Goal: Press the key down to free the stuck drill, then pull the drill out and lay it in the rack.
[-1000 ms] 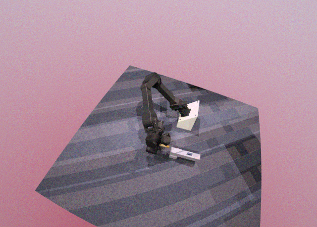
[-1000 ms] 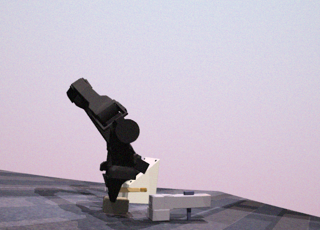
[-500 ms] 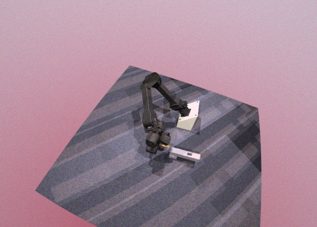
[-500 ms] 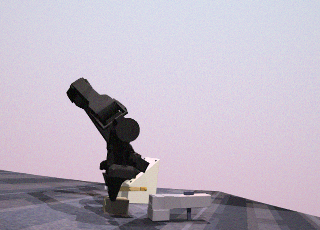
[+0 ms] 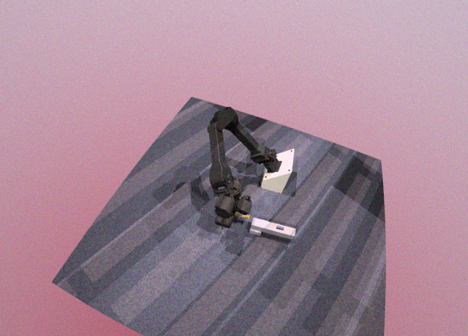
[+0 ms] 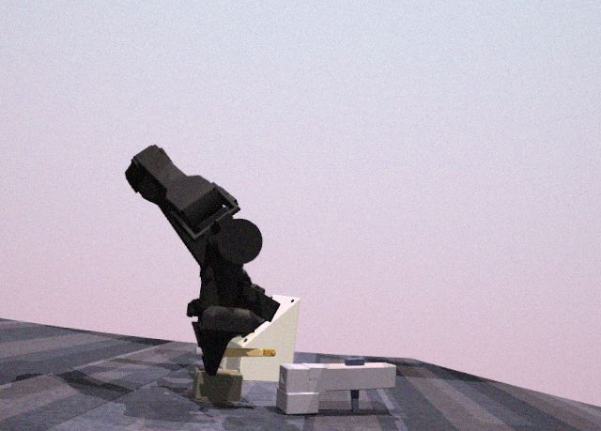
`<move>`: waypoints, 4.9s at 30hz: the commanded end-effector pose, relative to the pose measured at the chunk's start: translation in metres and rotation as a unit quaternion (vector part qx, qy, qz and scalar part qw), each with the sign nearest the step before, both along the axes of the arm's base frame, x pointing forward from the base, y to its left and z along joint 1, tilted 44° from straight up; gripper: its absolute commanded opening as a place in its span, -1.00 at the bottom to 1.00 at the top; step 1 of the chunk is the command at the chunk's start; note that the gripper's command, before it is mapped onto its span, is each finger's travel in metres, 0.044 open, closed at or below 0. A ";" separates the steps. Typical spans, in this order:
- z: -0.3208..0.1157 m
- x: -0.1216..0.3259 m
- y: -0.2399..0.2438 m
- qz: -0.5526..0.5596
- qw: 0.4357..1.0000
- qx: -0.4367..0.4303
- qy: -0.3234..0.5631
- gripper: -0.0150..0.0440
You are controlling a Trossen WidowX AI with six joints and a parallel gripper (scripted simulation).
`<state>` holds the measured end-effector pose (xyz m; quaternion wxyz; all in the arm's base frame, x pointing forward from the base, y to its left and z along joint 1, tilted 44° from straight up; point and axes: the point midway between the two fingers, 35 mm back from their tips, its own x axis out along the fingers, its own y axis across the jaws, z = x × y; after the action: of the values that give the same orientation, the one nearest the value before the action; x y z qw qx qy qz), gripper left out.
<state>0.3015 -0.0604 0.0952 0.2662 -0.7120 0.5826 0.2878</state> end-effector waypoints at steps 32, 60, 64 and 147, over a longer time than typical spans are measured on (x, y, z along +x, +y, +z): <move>0.005 -0.012 -0.003 -0.001 1.000 -0.001 -0.004 -0.49; 0.008 -0.057 -0.018 -0.001 1.000 -0.001 -0.003 -0.49; 0.010 -0.062 -0.020 -0.001 1.000 -0.001 -0.003 -0.49; 0.022 -0.074 -0.019 -0.001 1.000 -0.001 -0.003 1.00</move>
<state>0.2292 -0.0877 0.1051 0.2629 -0.7104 0.5840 0.2917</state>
